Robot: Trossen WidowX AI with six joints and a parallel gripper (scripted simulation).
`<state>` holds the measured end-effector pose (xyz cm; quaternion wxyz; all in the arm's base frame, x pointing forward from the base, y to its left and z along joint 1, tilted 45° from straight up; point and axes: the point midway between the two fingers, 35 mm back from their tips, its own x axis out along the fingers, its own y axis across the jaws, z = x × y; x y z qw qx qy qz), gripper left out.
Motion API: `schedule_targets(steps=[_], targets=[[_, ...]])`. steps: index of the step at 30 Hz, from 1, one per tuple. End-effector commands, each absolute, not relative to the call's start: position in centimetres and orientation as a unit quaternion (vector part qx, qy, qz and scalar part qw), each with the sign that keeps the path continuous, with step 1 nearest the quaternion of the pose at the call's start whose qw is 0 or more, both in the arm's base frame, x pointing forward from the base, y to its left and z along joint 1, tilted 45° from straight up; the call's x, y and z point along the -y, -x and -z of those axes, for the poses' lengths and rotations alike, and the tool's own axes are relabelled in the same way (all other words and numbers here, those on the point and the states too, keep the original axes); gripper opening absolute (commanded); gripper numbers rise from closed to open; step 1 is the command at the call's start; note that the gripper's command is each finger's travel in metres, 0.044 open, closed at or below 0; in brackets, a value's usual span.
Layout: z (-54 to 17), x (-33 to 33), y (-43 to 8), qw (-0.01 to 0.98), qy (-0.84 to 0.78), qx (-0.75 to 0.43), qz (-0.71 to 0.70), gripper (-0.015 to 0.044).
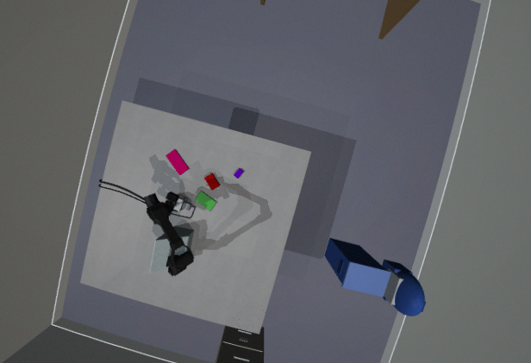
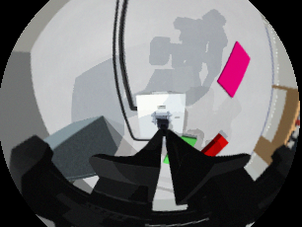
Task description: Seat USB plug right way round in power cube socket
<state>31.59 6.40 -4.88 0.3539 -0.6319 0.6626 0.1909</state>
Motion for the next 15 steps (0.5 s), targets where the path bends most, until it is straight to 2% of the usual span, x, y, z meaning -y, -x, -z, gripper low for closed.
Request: schedule_targets(steps=[1,15], targets=[[4.58,-6.68,-31.68,0.358,0.630,-0.662,-0.190,0.0000],[3.92,-7.35,-31.63,0.358,0.630,-0.662,-0.190,0.0000]])
